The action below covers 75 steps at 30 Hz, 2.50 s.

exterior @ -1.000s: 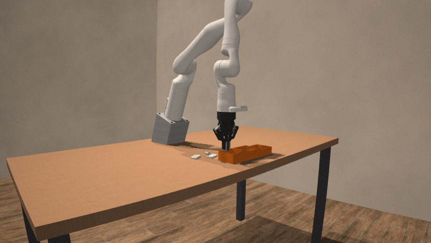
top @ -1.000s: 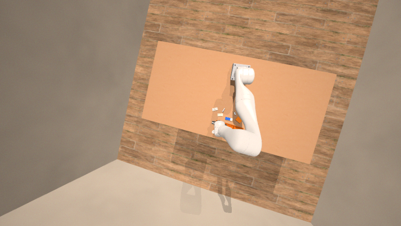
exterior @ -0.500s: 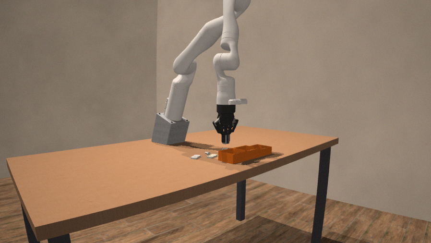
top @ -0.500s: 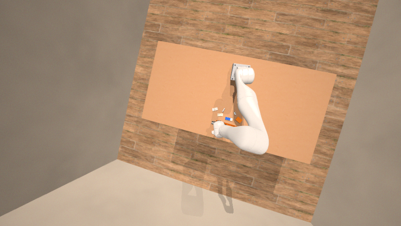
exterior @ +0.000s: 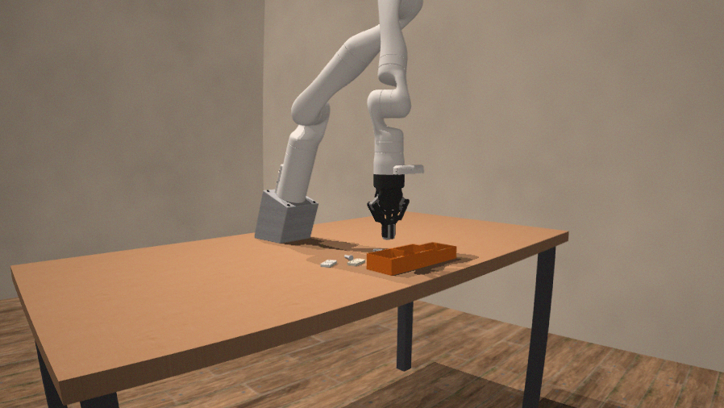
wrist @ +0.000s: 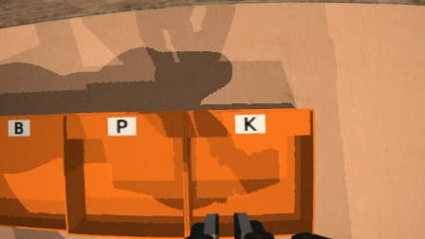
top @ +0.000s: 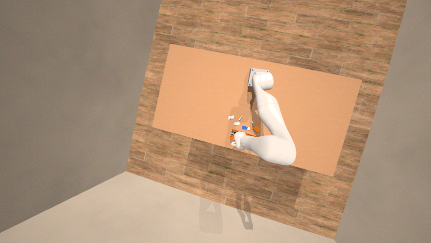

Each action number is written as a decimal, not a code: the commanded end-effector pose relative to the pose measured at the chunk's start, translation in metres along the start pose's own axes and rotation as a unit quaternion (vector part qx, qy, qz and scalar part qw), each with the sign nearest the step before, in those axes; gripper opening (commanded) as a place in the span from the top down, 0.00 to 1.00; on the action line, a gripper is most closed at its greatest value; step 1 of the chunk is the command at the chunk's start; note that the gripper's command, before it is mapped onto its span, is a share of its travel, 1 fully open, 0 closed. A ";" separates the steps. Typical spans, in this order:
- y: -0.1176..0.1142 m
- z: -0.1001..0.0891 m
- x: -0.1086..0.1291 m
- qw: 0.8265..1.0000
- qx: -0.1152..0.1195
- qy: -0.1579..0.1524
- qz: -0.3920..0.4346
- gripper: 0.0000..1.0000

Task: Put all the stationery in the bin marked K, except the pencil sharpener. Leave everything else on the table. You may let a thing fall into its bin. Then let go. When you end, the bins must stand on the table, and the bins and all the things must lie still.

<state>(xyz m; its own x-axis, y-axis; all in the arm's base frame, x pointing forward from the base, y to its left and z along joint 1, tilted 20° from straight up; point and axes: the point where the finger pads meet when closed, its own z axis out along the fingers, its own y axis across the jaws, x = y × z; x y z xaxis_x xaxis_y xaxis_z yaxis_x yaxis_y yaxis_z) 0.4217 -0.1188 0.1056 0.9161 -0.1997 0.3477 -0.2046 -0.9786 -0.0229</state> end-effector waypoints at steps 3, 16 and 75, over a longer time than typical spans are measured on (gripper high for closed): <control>-0.034 -0.001 0.001 1.000 0.002 -0.002 -0.009 0.91; -0.059 -0.001 0.002 1.000 0.002 -0.002 -0.010 0.91; -0.059 0.051 0.002 1.000 0.003 -0.001 -0.010 0.91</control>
<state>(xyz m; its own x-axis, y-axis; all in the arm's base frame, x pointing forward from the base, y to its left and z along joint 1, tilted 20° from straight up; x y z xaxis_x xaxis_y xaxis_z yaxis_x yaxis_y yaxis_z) 0.4526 -0.0630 0.0595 0.9216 -0.1802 0.3439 -0.1837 -0.9827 -0.0227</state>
